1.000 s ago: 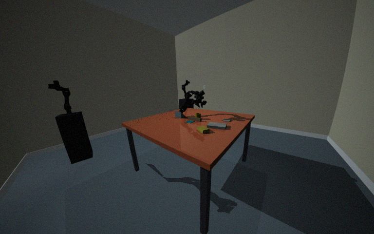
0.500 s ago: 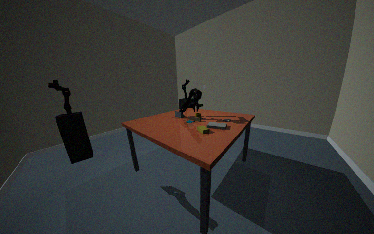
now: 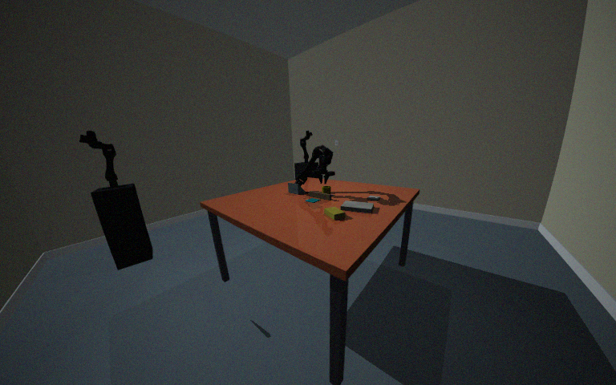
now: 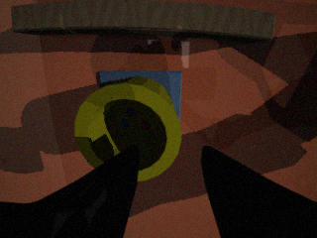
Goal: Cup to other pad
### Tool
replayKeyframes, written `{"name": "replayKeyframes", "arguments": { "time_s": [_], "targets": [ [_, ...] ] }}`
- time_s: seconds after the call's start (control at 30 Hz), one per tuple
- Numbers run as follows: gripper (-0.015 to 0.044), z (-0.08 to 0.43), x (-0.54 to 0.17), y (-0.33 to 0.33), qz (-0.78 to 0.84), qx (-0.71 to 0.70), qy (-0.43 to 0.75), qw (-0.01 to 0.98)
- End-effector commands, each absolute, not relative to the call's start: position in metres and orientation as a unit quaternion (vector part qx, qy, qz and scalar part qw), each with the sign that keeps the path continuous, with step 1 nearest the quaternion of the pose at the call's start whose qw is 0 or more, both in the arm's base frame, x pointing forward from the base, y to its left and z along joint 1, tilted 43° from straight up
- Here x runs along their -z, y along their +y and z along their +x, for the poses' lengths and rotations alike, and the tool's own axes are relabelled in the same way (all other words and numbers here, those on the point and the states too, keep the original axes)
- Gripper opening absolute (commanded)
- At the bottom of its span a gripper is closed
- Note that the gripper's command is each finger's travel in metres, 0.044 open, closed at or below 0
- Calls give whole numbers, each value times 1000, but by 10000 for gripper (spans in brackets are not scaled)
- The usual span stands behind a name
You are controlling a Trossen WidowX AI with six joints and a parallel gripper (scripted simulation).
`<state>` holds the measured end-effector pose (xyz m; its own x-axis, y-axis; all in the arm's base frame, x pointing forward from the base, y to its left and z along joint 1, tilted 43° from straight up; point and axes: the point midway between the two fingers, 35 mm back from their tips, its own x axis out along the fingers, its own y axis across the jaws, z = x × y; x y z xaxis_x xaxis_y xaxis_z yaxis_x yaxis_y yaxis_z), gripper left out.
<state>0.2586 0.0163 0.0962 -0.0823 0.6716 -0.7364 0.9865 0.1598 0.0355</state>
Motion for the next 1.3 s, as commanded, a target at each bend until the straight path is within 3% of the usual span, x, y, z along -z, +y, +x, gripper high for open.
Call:
{"name": "replayKeyframes", "arguments": {
  "time_s": [0.0,1.27],
  "targets": [
    [167,257,-90,22,599,250,694,313],
    [167,251,-55,56,599,248,694,312]
  ]
}}
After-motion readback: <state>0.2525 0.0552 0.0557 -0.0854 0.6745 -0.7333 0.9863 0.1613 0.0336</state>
